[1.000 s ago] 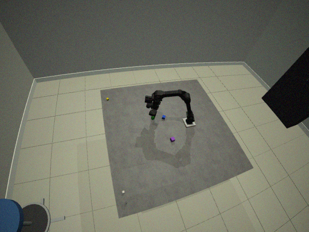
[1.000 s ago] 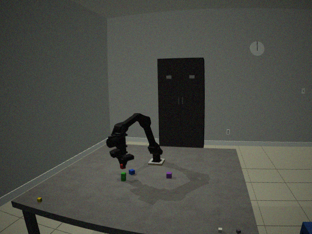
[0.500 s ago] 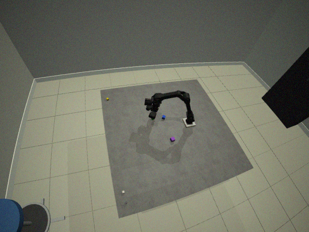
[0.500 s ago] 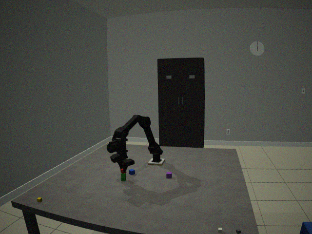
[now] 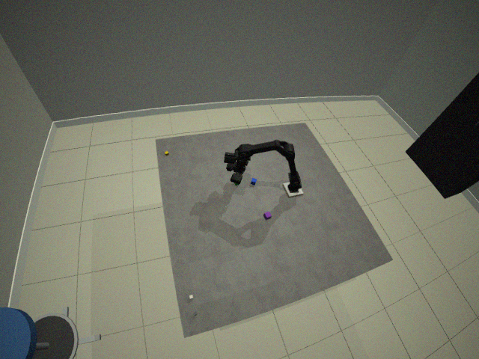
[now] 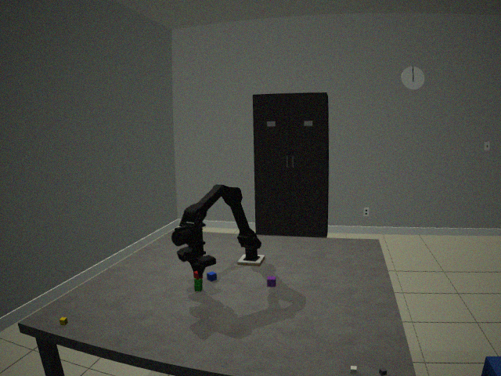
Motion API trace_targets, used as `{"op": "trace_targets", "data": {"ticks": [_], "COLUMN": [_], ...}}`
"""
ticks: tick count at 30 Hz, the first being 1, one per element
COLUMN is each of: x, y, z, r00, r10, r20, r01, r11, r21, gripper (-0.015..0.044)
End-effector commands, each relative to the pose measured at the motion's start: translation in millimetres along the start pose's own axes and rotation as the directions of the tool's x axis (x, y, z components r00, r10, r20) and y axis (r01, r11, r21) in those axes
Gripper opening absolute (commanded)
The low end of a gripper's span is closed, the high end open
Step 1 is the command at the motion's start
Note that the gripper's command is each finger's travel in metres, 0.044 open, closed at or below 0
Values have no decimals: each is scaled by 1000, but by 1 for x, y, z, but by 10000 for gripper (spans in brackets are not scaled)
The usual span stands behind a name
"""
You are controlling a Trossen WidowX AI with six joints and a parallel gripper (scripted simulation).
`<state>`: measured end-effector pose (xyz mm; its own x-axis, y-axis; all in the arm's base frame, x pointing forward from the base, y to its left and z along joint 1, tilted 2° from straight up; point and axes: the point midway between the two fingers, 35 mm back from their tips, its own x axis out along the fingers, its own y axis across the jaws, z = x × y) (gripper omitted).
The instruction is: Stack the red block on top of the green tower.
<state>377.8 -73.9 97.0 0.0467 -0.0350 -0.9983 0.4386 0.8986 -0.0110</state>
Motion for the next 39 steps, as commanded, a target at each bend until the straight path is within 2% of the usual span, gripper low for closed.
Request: {"op": "trace_targets", "data": {"ticks": [1, 19, 25, 26, 39], "x": [1, 3, -10, -1, -1], "y": [0, 0, 0, -1, -1], "z": [0, 0, 0, -2, -2], "r00": [1000, 1000, 1000, 1000, 1000], "r10": [-1, -1, -1, -3, -3], "r20": [-1, -1, -1, -12, -12], "r01": [1, 1, 1, 3, 3], "r11": [1000, 1000, 1000, 1000, 1000], "r21": [-4, -4, -4, 0, 0], "gripper": [0, 0, 0, 26, 368]}}
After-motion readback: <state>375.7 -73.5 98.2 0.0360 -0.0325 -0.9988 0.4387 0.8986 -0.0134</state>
